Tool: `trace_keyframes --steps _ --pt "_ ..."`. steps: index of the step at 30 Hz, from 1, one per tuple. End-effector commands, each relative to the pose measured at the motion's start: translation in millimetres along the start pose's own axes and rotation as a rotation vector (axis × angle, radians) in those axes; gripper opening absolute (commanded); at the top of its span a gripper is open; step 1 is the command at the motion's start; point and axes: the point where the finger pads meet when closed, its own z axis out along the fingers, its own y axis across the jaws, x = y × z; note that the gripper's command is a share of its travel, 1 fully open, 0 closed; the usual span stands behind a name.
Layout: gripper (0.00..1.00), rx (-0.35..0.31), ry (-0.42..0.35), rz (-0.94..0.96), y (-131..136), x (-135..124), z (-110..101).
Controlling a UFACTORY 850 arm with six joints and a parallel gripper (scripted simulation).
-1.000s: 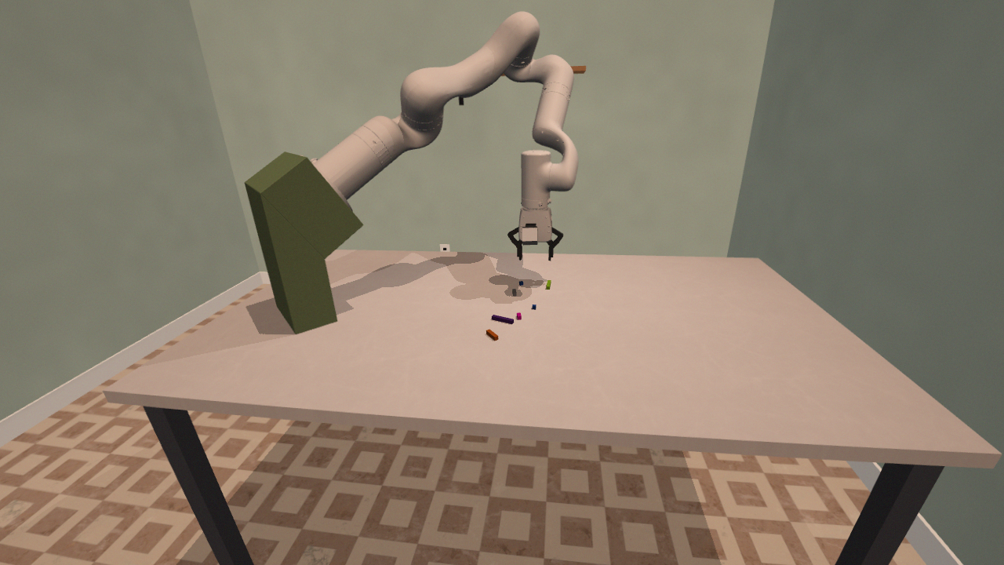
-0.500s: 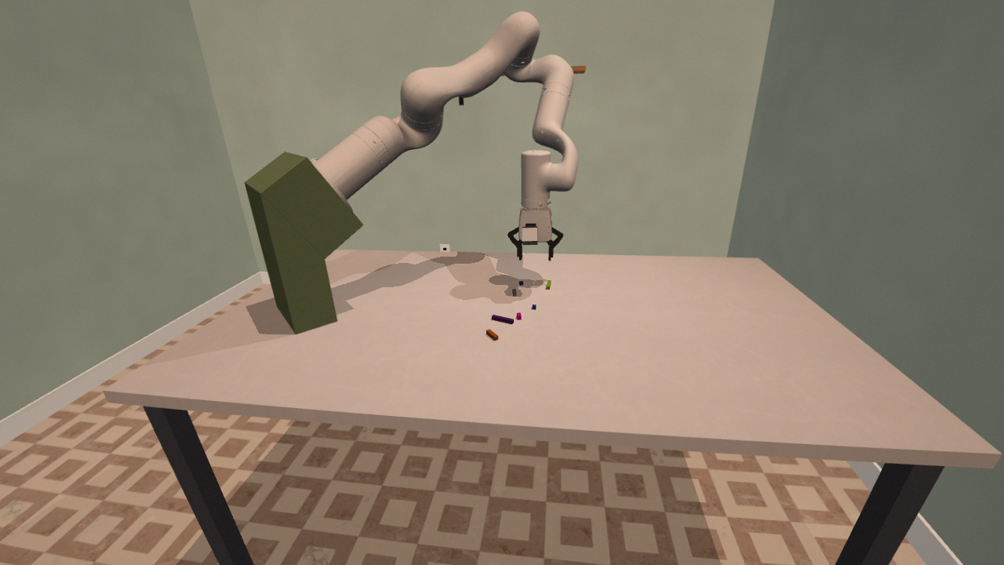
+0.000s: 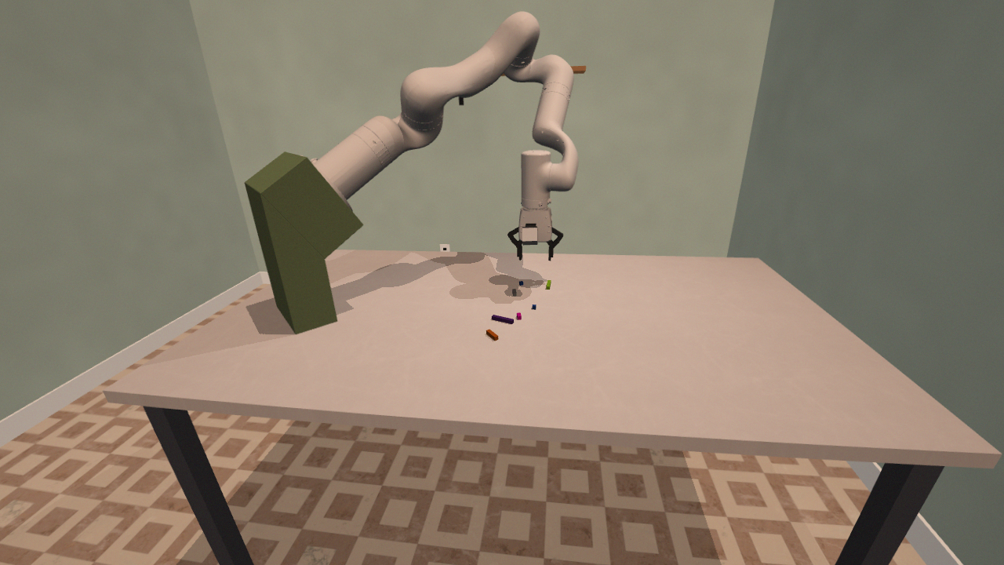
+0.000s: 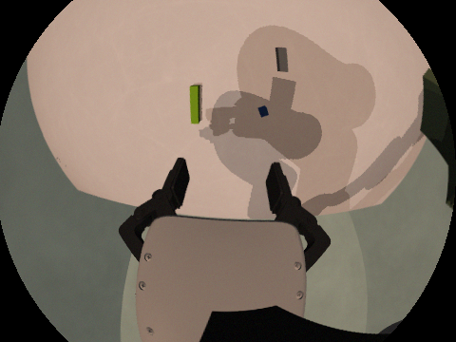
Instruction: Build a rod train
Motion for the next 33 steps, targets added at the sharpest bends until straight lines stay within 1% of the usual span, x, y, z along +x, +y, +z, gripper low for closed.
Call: trace_keyframes --steps 1,13,15,16,17,18,19,23,25,26,28,33 --pt "1.00 0.001 0.000 0.000 -0.4 0.0 -0.2" --pt "1.00 0.001 0.000 0.000 -0.4 0.0 -0.2" --pt "1.00 -0.001 0.002 0.013 -0.1 5.7 0.8" --pt "1.00 -0.004 0.006 0.041 0.5 17.2 2.8" --pt "1.00 -0.009 0.011 0.087 2.0 36.2 5.7" --pt "1.00 -0.012 0.014 0.112 3.0 46.8 7.0" --pt "1.00 -0.013 0.015 0.128 3.8 53.3 7.8" --pt "1.00 -0.019 0.023 0.227 9.7 92.5 11.1" --pt "1.00 -0.019 0.023 0.227 9.7 92.5 11.1" --pt "1.00 -0.022 0.026 0.299 15.4 119.9 12.2" --pt "1.00 -0.023 0.027 0.332 18.5 132.4 12.4" --pt "1.00 -0.022 0.027 0.461 32.6 178.8 11.3"
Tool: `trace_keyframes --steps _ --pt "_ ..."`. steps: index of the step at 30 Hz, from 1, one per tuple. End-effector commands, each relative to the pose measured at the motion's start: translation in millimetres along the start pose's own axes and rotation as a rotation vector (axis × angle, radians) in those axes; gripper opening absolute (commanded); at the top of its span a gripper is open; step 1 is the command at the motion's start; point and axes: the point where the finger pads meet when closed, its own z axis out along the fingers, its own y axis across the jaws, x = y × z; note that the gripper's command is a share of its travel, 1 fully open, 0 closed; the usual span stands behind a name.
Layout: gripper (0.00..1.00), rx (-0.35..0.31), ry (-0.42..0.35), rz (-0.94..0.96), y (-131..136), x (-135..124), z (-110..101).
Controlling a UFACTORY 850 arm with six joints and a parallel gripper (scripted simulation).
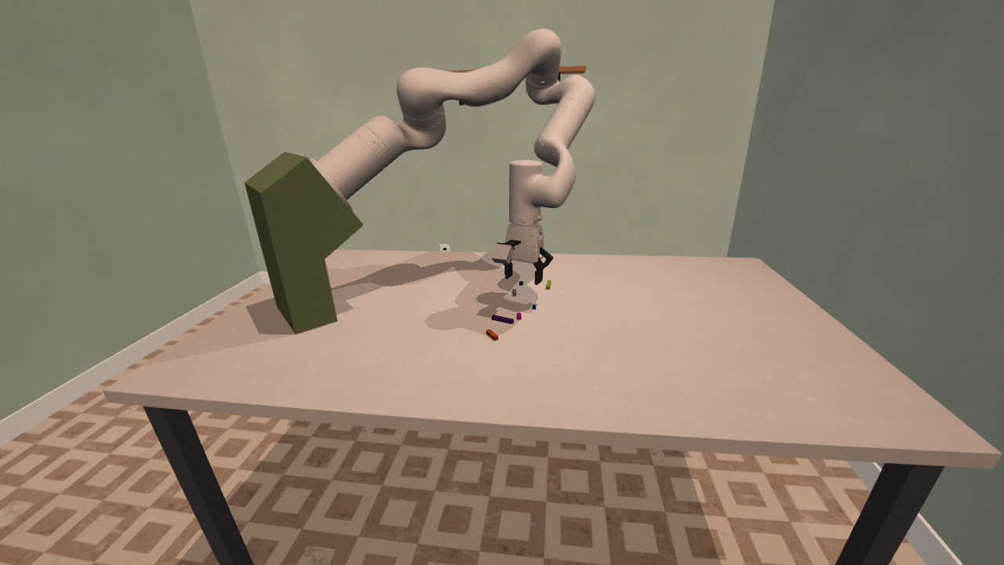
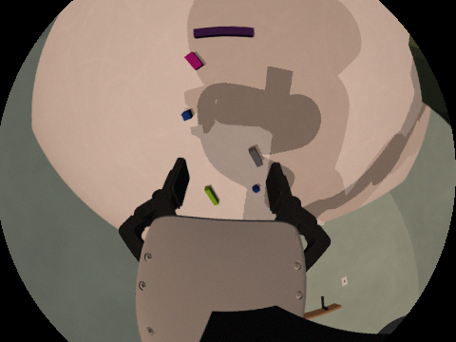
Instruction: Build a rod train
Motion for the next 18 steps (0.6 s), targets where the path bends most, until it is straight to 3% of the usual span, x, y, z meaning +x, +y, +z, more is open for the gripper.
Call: trace_keyframes --steps 1,7,9,11,18 --pt "1.00 -0.005 -0.004 0.108 -5.1 41.4 1.9" --pt "1.00 0.000 -0.017 0.269 -3.3 98.3 -1.1" --pt "1.00 0.000 -0.017 0.269 -3.3 98.3 -1.1" --pt "1.00 0.005 -0.029 0.368 0.9 131.5 -4.3" --pt "1.00 0.008 -0.035 0.405 3.1 143.8 -5.7"
